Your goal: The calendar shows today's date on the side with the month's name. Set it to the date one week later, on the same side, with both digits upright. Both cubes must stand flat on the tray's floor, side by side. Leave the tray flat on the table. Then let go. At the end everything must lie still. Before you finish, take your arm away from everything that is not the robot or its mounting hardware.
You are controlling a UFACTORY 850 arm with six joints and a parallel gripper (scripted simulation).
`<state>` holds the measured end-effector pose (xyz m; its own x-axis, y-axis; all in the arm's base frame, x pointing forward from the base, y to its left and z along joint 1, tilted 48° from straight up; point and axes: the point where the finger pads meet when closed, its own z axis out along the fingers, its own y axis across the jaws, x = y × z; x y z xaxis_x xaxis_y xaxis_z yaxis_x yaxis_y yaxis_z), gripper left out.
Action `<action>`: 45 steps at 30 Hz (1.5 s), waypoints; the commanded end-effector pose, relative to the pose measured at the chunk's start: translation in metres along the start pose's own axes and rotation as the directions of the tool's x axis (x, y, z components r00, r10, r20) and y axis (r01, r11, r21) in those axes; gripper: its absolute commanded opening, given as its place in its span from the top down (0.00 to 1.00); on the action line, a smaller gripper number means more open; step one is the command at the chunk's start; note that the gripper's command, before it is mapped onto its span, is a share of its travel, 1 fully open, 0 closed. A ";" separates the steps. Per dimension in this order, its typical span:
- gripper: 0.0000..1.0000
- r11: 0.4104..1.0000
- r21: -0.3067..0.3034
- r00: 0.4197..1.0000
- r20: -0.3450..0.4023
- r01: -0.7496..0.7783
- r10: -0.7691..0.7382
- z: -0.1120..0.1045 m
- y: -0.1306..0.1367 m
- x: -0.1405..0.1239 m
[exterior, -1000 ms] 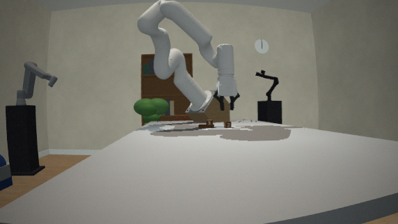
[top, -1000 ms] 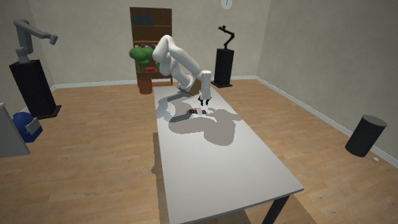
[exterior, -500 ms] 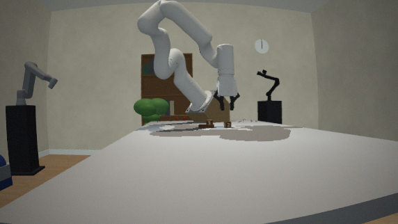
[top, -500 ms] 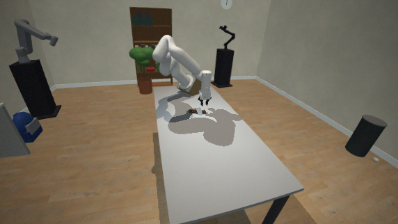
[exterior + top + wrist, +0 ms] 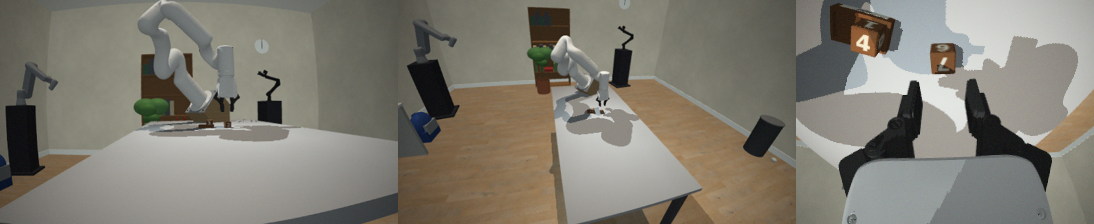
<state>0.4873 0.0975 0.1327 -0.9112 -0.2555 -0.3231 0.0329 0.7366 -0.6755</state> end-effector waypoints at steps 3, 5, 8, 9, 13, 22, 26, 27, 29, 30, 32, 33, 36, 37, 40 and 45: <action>0.53 1.000 -0.001 1.000 0.001 0.000 0.000 0.006 0.000 0.000; 0.53 1.000 -0.001 1.000 0.001 0.000 0.000 0.008 0.000 0.000; 0.53 1.000 -0.001 1.000 0.001 0.000 0.000 0.013 0.000 0.000; 0.53 1.000 -0.001 1.000 0.001 0.000 0.000 0.013 0.000 0.000; 0.53 1.000 -0.001 1.000 0.001 0.000 0.000 0.017 0.000 0.000; 0.53 1.000 -0.001 1.000 0.001 0.000 0.000 0.031 0.000 0.000; 0.53 1.000 -0.001 1.000 0.001 0.000 0.000 0.034 0.000 0.000; 0.53 1.000 -0.001 1.000 0.001 0.000 0.000 0.034 0.000 0.000; 0.53 1.000 -0.001 1.000 0.001 0.000 0.000 0.036 0.000 0.000; 0.53 1.000 -0.001 1.000 0.001 0.000 0.000 0.037 0.000 0.000; 0.53 1.000 -0.001 1.000 0.001 0.000 0.000 0.039 0.000 0.000; 0.53 1.000 -0.001 1.000 0.001 0.000 0.000 0.040 0.000 0.000; 0.53 1.000 -0.001 1.000 0.001 0.000 0.000 0.041 0.000 0.000; 0.53 1.000 -0.001 1.000 0.001 0.000 0.000 0.042 0.000 0.000; 0.53 1.000 -0.001 1.000 0.001 0.000 0.000 0.042 0.000 0.000; 0.53 1.000 -0.001 1.000 0.001 0.000 0.000 0.043 0.000 0.000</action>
<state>0.5047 0.0708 0.1041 -0.9112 -0.2555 -0.3231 0.0329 0.7367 -0.6754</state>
